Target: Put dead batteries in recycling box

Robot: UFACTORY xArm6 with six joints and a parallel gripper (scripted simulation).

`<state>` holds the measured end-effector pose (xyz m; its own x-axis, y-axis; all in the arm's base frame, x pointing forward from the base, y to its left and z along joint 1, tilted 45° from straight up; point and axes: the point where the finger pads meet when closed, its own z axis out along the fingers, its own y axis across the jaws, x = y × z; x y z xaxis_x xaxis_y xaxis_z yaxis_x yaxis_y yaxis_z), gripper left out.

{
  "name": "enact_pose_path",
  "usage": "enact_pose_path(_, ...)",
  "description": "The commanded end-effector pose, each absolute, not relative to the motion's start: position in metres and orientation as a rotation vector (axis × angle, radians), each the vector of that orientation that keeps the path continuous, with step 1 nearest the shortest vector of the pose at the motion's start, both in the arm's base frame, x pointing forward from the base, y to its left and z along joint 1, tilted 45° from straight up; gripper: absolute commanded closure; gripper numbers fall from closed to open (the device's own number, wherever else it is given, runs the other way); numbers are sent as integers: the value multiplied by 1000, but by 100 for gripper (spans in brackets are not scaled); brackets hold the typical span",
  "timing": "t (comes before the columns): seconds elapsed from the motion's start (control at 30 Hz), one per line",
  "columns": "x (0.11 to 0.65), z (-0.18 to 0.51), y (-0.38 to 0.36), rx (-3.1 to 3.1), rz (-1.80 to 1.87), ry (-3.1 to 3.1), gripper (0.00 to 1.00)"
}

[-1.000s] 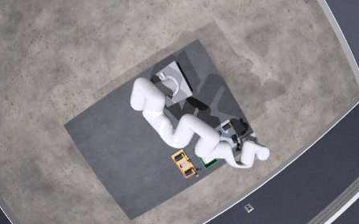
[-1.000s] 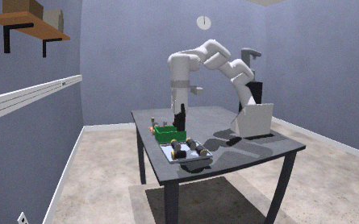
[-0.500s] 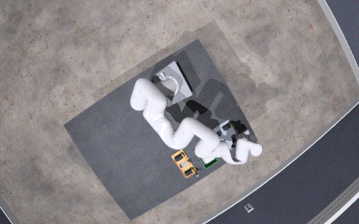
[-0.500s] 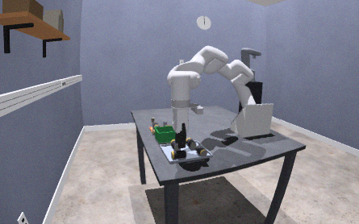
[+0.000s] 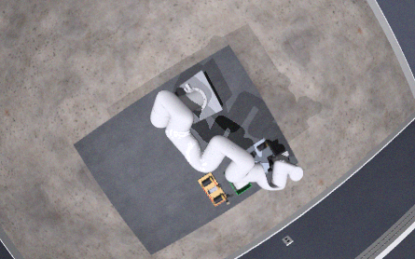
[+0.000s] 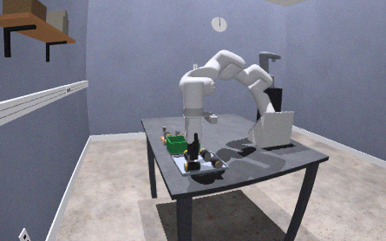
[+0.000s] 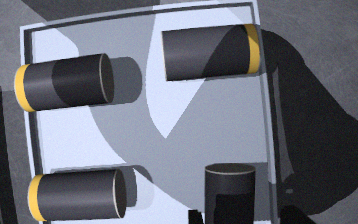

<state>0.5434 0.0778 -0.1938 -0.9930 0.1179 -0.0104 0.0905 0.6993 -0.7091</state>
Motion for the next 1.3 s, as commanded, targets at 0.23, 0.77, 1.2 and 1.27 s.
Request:
enact_pose_path(0.23,545,-192,79,-176,1190,-2868,49)
enact_pose_path(0.77,546,-192,79,-176,1190,-2868,49)
enact_pose_path(1.2,546,-198,74,-176,1190,-2868,49)
enact_pose_path(1.27,546,-198,74,-176,1190,-2868,49)
